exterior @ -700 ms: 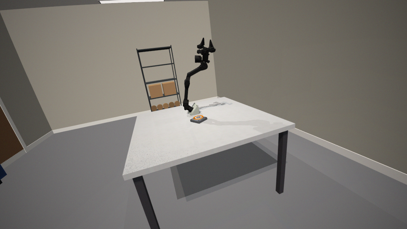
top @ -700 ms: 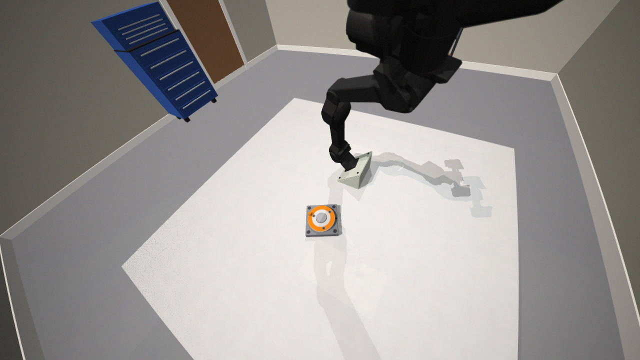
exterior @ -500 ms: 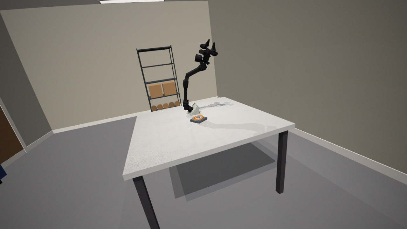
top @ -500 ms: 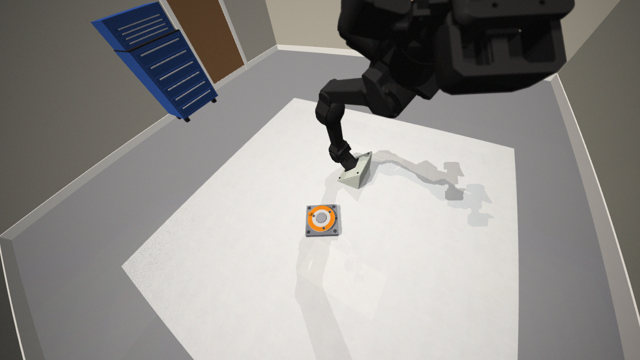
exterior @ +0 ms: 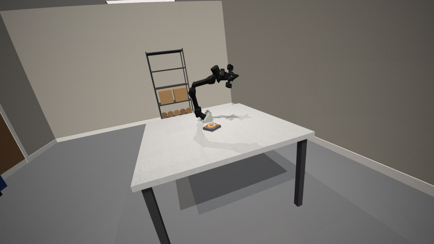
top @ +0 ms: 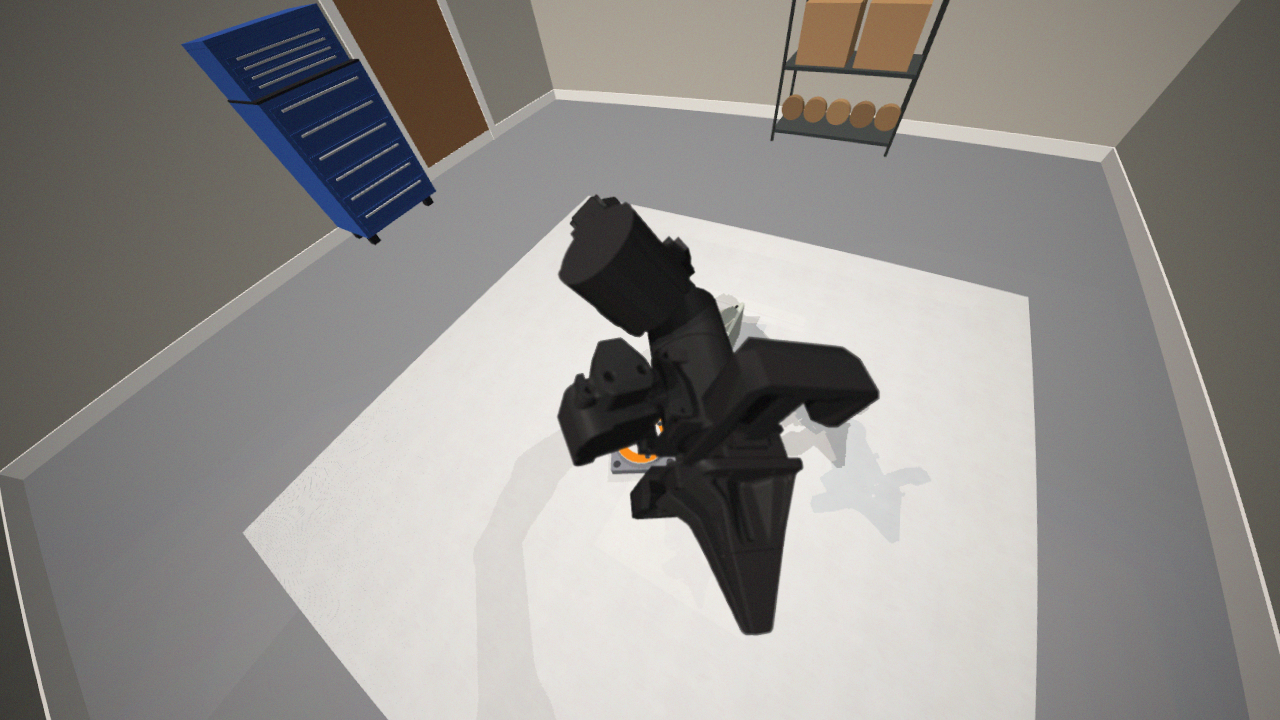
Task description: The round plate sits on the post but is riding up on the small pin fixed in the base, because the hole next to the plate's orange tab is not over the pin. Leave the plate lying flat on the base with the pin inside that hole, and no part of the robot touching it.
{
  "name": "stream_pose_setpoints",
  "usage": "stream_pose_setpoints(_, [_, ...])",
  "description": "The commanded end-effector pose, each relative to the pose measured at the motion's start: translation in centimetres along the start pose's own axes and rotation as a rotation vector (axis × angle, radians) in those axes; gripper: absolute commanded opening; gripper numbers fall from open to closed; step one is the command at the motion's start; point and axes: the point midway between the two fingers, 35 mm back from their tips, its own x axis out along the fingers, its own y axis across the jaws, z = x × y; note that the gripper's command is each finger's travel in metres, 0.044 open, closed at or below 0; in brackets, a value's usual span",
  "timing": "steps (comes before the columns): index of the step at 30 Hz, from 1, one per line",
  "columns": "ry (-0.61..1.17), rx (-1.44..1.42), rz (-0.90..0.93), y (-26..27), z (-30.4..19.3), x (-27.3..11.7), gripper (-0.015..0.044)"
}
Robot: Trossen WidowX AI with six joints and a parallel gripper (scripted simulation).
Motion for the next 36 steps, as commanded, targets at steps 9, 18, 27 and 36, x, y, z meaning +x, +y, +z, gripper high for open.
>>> stream_pose_setpoints(9, [0.373,-0.216,-0.688,-21.7,-1.4,-7.6,0.0000])
stream_pose_setpoints(18, [0.759,-0.375,-1.117,-32.9,-1.8,-20.4,0.0000])
stream_pose_setpoints(27, [0.977,-0.450,-1.276,-36.0,-1.3,-27.1,0.0000])
stream_pose_setpoints(36, [0.976,-0.450,-1.276,-37.7,-1.9,-26.8,0.0000])
